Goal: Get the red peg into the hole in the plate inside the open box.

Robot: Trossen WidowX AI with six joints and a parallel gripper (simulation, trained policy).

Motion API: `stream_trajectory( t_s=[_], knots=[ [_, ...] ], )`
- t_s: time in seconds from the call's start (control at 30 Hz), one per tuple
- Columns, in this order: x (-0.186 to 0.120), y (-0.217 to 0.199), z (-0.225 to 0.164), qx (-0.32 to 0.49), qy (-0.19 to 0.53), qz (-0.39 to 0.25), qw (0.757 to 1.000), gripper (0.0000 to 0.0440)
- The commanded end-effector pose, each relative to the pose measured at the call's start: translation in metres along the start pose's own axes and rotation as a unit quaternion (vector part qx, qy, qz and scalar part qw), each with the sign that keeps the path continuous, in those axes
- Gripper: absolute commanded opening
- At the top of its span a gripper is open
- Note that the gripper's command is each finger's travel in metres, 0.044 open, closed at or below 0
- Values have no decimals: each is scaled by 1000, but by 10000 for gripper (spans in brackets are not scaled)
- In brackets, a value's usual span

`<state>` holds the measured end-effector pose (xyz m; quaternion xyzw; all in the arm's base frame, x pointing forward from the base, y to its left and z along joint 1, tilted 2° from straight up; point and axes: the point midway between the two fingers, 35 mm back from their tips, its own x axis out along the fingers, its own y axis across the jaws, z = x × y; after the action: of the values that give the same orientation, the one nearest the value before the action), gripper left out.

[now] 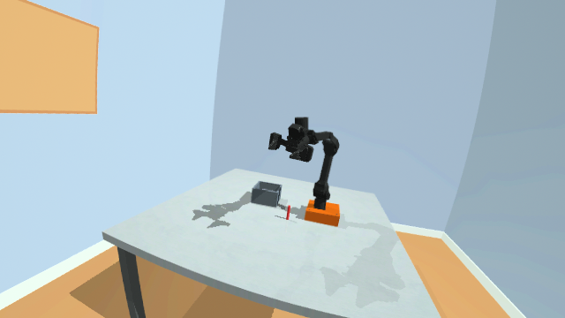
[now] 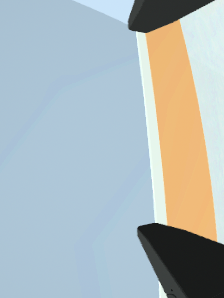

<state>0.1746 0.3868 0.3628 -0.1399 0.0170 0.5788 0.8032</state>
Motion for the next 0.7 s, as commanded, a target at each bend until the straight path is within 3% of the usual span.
stream_trajectory(
  t_s=[0.0,0.33,0.67],
  knots=[
    [-10,-20,-20,57,34,-28,997,440],
    [-35,-58,-70,196,110,-99,969,440],
    [-62,-76,-128,326,184,-170,912,440]
  ],
)
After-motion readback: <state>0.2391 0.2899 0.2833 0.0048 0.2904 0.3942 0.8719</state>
